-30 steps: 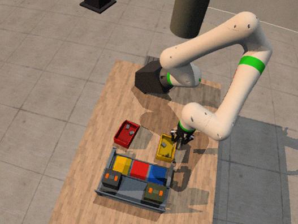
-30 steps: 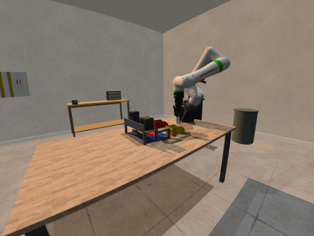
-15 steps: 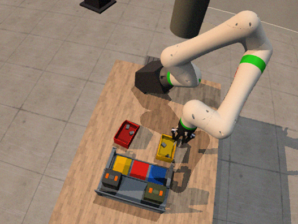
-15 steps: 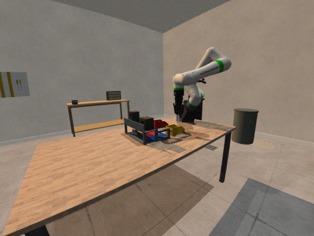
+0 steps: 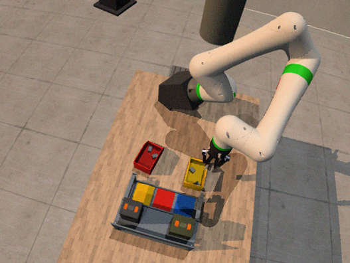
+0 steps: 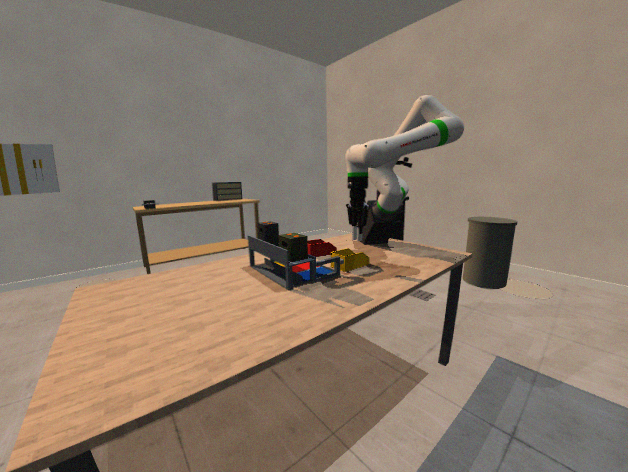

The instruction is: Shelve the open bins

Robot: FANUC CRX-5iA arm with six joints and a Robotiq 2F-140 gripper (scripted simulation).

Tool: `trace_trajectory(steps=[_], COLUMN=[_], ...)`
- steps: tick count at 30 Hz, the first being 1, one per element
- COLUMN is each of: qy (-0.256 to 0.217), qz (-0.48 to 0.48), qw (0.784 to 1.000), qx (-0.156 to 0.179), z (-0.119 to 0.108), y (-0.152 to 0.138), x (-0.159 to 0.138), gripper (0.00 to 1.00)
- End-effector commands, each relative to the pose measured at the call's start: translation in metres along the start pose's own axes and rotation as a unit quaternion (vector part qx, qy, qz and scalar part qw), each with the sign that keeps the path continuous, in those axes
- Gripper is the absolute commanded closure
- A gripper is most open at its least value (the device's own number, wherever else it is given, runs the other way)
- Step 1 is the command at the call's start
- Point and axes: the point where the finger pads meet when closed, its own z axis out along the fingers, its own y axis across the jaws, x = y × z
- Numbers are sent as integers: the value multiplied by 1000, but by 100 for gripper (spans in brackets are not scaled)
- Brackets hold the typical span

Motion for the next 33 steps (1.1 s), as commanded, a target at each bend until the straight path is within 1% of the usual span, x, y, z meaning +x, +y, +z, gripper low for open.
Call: trace_trajectory(steps=[1, 23, 24, 33], qy=[0, 0, 0, 0], qz=[0, 0, 0, 0], qw=[1000, 1000, 1000, 1000], qx=[0, 0, 0, 0], z=[-2, -5, -5, -5], y=[0, 0, 0, 0], x=[0, 0, 0, 0], gripper=[85, 85, 100, 100])
